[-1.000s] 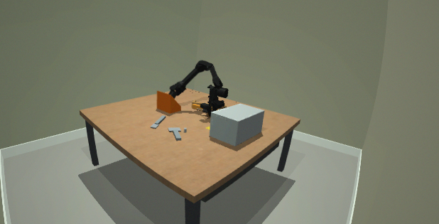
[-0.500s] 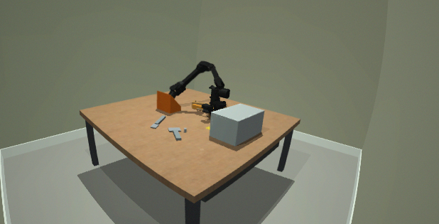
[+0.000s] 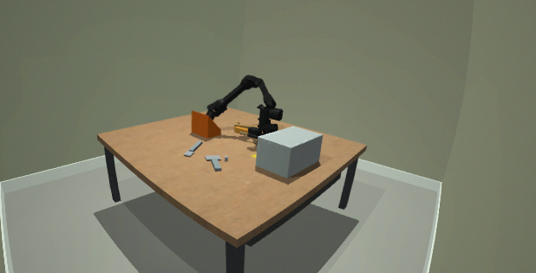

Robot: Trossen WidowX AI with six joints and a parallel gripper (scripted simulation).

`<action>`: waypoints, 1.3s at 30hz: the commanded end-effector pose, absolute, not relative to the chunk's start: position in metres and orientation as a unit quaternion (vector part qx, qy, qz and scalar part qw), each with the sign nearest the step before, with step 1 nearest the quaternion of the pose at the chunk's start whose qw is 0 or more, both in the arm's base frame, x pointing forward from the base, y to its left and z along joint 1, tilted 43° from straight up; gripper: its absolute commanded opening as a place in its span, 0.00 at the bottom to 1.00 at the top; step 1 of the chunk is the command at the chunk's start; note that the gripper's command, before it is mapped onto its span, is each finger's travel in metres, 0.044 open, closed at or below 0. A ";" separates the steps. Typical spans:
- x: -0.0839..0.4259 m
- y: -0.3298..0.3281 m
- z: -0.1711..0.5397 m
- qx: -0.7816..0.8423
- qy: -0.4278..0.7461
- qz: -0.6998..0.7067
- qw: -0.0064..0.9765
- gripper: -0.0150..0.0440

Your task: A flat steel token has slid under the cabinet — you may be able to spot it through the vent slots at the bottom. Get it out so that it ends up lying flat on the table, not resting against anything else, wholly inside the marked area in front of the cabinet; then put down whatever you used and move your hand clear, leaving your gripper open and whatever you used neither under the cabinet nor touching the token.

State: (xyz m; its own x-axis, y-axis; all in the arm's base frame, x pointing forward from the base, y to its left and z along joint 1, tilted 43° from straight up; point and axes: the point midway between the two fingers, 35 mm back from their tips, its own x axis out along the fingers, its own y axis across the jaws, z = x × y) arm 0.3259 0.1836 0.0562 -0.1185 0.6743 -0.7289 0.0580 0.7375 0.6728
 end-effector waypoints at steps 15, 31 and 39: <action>0.344 0.186 0.056 0.260 0.703 0.254 0.612 0.25; 0.359 0.187 0.055 0.260 0.702 0.254 0.612 0.25; 0.366 0.188 0.055 0.260 0.702 0.255 0.612 0.25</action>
State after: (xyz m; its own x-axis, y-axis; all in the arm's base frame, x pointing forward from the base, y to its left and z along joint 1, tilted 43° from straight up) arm 0.3630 0.1875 0.0540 -0.1166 0.6742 -0.7292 0.0564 0.7376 0.6729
